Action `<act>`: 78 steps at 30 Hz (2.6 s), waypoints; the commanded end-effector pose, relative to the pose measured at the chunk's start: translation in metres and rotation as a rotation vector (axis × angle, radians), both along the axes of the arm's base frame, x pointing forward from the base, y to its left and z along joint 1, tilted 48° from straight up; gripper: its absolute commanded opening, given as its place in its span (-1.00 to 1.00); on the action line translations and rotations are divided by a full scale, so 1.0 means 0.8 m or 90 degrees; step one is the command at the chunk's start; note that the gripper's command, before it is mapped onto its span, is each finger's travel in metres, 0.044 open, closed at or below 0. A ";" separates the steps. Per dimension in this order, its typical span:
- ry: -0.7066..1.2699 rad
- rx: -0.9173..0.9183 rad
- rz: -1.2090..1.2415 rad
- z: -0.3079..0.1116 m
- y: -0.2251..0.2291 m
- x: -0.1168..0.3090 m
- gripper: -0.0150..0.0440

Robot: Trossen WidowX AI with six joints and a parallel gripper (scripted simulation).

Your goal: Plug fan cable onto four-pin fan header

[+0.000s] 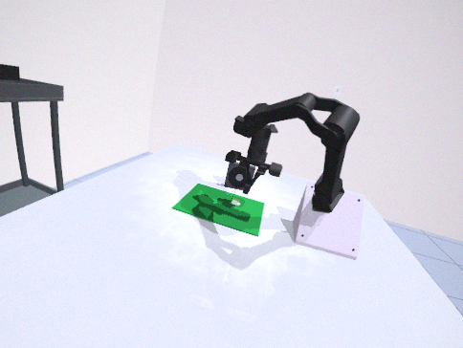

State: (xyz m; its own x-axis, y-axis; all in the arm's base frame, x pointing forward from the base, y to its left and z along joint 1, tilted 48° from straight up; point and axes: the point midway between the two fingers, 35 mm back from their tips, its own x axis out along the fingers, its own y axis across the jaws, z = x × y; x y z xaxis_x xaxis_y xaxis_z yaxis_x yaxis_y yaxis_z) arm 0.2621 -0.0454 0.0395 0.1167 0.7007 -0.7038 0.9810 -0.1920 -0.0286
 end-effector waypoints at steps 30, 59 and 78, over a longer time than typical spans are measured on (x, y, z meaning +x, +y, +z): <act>-0.421 -0.044 0.416 0.019 0.009 0.013 -0.49; -0.293 -0.236 0.525 -0.020 0.035 -0.009 -0.49; -0.247 -0.424 0.535 -0.036 0.042 -0.014 -0.49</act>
